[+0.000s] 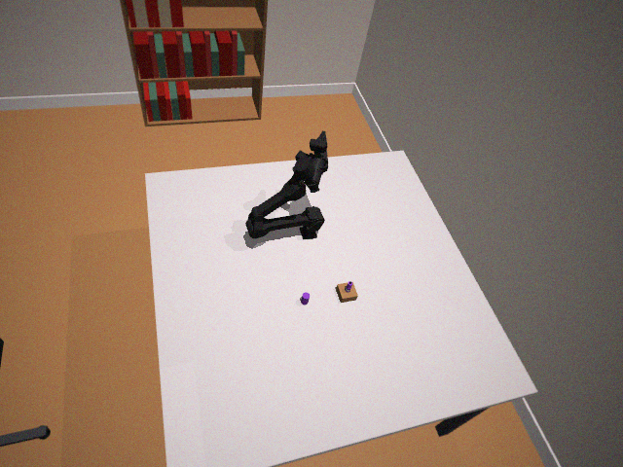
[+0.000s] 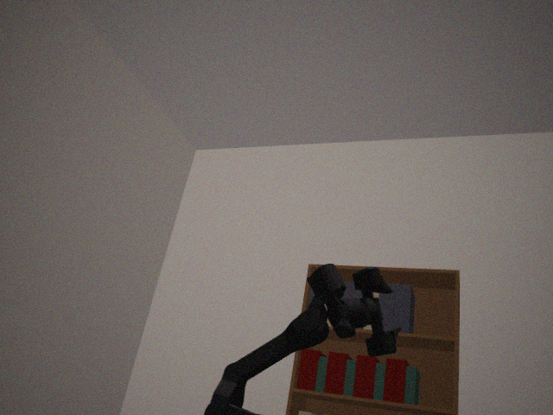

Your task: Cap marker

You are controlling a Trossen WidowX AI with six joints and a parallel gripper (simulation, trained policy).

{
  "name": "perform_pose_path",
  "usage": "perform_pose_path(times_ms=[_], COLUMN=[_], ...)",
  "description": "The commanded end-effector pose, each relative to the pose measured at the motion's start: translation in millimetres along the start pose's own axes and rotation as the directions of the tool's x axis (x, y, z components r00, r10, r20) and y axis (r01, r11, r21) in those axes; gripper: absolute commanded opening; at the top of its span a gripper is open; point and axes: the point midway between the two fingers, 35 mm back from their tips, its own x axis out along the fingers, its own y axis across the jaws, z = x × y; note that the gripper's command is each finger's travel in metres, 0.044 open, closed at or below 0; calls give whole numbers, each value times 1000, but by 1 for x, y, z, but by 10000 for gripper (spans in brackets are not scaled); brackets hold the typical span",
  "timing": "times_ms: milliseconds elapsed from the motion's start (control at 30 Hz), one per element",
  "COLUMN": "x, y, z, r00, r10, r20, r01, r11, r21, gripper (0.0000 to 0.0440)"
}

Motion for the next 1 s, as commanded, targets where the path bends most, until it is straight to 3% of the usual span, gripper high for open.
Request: perform_pose_path(times_ms=[0,200,967], x=[0,1,-3], y=[2,14,55], z=[-1,-9,-30], r00=[1000,997,947], r10=[9,64,279], r20=[-5,-46,-161], r01=[-9,-62,-245], r11=[1000,997,948], r21=[7,42,205], gripper=[376,246,308])
